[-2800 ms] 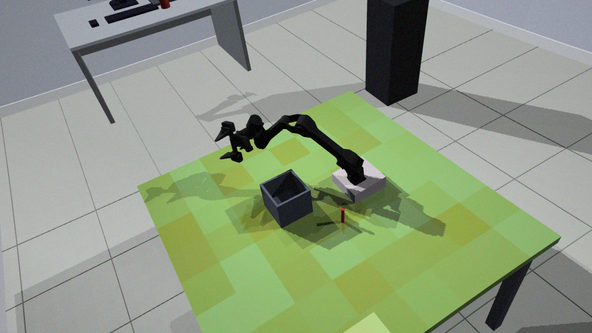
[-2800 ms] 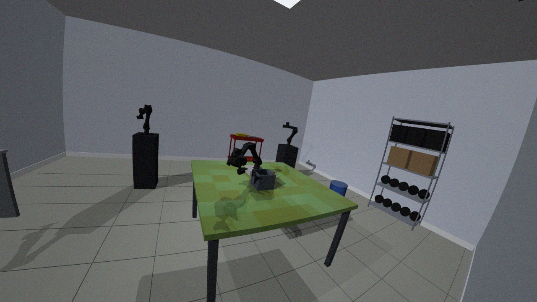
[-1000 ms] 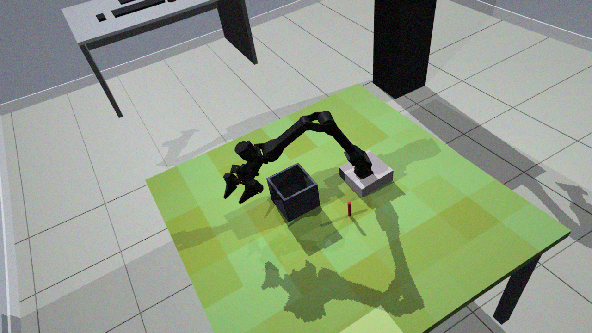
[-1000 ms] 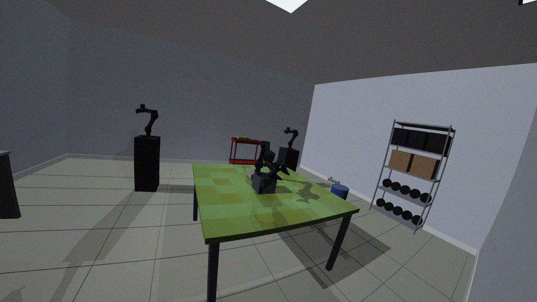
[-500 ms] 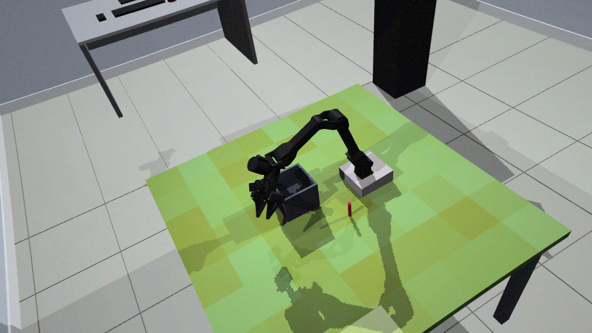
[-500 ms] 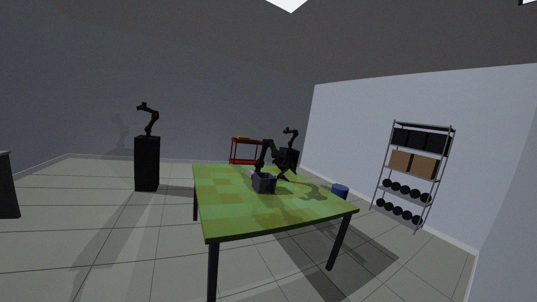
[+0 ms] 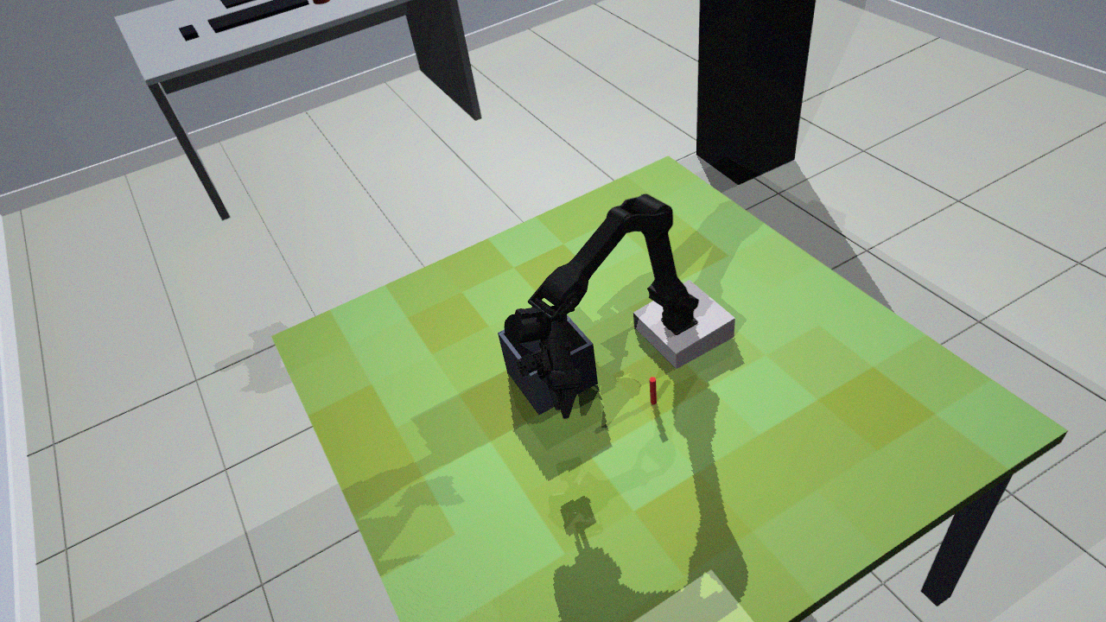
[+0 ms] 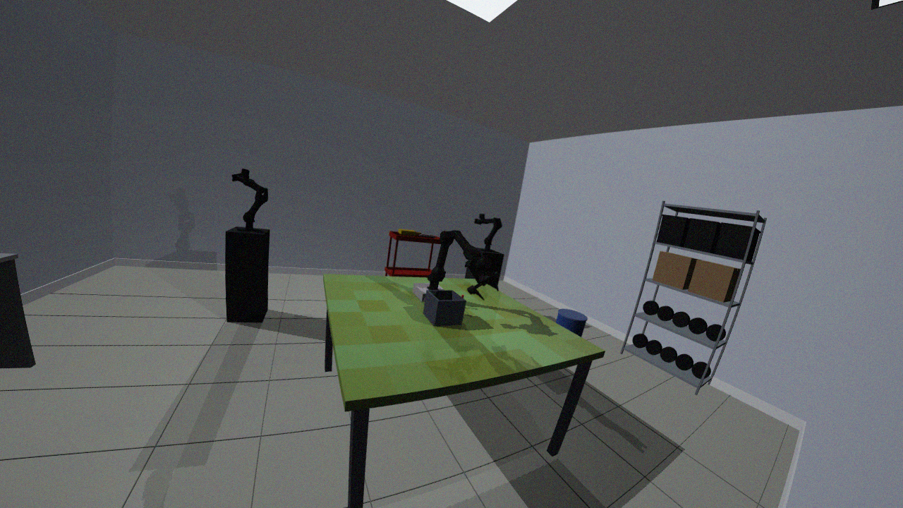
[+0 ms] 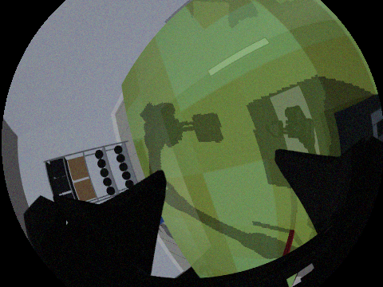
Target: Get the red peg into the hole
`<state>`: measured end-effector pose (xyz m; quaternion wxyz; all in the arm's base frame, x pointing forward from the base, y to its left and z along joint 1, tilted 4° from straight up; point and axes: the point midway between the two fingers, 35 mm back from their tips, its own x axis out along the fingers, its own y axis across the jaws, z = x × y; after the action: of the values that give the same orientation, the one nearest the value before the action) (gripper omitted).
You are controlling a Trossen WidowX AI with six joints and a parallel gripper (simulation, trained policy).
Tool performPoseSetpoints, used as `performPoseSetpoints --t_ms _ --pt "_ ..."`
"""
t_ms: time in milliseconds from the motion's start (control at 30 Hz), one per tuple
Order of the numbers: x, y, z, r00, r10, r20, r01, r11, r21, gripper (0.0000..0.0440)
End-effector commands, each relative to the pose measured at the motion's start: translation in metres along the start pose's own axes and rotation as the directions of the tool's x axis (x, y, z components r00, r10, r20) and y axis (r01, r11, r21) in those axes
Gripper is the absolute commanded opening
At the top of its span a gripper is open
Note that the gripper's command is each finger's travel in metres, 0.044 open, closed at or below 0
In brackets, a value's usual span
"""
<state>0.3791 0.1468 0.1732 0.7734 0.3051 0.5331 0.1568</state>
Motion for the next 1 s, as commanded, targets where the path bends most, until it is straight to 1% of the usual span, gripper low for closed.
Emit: performPoseSetpoints --t_ms 0,233,433,600,767,967 --pt "-0.003 0.0 -0.035 0.995 -0.063 -0.076 0.07 0.993 0.093 0.044" --pt "-0.013 -0.009 -0.087 0.967 -0.169 -0.191 0.214 0.944 0.25 0.044" --pt "-0.024 -0.021 -0.125 0.927 -0.256 -0.274 0.347 0.861 0.372 0.044" --pt "-0.033 -0.034 -0.154 0.884 -0.323 -0.337 0.454 0.762 0.461 0.044" --pt "-0.042 -0.048 -0.181 0.832 -0.389 -0.395 0.553 0.641 0.532 0.044" --pt "-0.05 -0.062 -0.206 0.77 -0.463 -0.44 0.636 0.5 0.588 0.044"
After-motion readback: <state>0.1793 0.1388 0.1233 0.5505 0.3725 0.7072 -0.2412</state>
